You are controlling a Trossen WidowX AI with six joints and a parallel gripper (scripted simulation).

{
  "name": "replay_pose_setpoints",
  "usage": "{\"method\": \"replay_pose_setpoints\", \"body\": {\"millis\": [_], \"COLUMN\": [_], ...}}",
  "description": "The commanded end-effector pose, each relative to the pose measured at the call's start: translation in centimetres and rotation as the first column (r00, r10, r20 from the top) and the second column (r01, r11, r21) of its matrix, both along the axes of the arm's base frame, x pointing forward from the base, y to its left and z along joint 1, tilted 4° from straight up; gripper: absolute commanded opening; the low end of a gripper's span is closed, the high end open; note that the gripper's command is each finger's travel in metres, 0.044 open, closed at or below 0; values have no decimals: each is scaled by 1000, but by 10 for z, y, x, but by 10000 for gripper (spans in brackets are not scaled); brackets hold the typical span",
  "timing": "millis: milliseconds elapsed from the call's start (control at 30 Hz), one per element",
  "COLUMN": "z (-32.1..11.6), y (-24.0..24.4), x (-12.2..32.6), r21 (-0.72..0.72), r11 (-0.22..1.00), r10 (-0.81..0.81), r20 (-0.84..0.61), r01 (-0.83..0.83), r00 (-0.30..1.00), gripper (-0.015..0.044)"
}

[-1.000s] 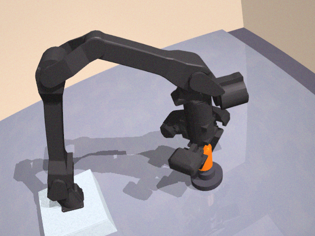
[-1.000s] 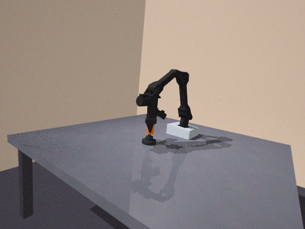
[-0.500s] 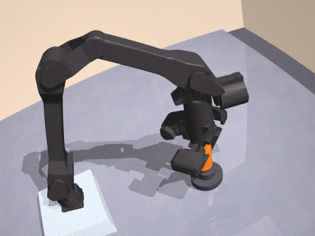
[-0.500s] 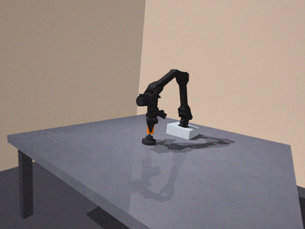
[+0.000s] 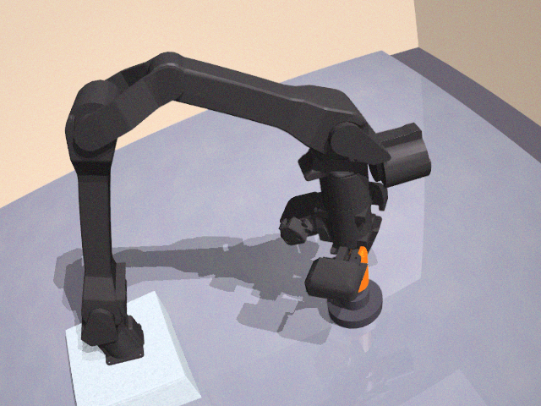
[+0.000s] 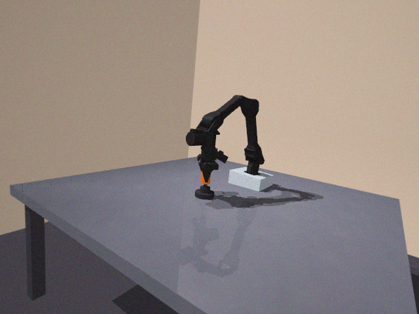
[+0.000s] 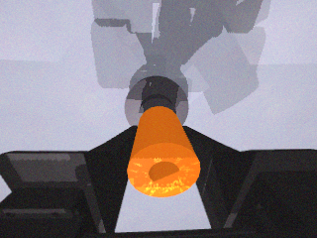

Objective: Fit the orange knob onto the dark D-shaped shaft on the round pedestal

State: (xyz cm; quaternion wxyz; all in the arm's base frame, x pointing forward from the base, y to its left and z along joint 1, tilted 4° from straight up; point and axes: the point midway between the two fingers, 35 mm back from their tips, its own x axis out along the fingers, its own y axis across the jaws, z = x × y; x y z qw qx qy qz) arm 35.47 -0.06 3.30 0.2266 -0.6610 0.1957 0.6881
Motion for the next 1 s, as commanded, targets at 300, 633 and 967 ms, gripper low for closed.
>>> {"method": "replay_pose_setpoints", "body": {"millis": [300, 633, 967], "z": [-1, 4, 5], "y": [0, -1, 0], "x": [0, -2, -6], "r21": [-4, -3, -1], "r11": [1000, 1000, 977], "r10": [5, 31, 213], "r20": [5, 6, 15], "r01": [-5, -31, -213], "r00": [1000, 1000, 977], "gripper": [0, 0, 0]}}
